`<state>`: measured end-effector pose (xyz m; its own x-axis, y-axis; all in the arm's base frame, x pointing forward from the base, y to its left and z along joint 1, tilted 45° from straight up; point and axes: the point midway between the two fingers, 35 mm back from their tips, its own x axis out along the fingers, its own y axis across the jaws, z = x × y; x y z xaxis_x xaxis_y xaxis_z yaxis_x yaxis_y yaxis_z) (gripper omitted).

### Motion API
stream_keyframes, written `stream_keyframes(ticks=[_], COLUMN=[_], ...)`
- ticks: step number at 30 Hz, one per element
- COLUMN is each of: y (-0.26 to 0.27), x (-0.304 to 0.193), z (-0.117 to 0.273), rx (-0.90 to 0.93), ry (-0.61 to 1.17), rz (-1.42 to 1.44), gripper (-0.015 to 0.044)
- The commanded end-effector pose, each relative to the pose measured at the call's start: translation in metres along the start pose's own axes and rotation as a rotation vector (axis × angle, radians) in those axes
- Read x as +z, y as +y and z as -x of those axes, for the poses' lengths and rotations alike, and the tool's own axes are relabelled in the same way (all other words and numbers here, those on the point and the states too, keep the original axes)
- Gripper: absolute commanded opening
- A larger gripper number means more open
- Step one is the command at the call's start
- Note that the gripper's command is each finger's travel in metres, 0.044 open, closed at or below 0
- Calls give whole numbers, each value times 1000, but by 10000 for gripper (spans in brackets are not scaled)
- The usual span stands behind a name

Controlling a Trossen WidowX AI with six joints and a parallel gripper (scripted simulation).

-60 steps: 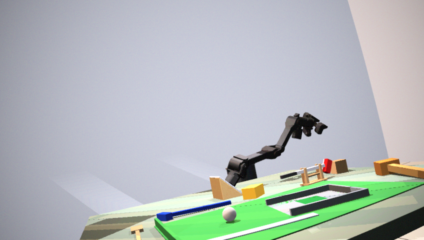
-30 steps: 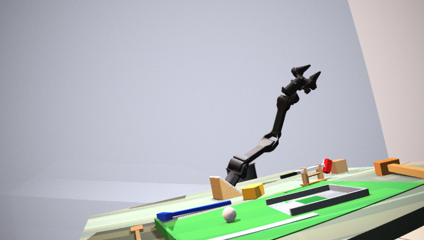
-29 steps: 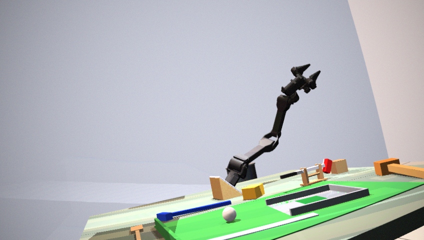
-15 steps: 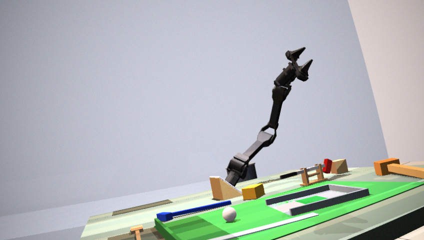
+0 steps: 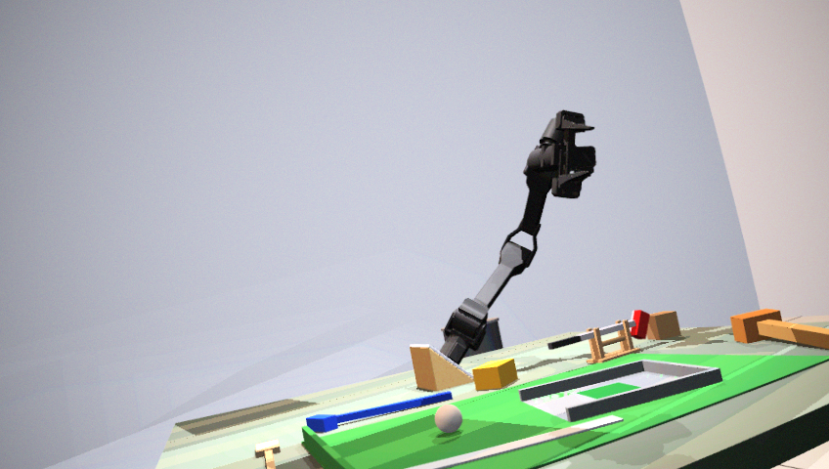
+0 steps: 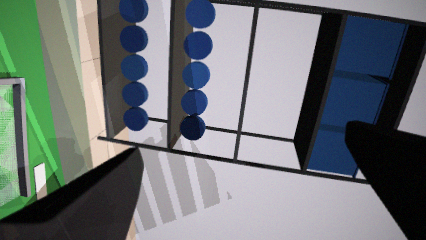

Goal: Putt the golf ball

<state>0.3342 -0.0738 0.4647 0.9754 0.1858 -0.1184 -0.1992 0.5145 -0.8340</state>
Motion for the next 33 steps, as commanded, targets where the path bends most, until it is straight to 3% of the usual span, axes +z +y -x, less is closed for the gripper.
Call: stream_keyframes(ticks=[1,11,22,33], y=[37,192,330,348], x=[-12,-43,-18,-13], z=[-16,-32,31,34], rx=[135,705,1312,1357], ry=[0,-94,-409,-446], rz=[6,-37,-247,-271], gripper=[440,440,440,440])
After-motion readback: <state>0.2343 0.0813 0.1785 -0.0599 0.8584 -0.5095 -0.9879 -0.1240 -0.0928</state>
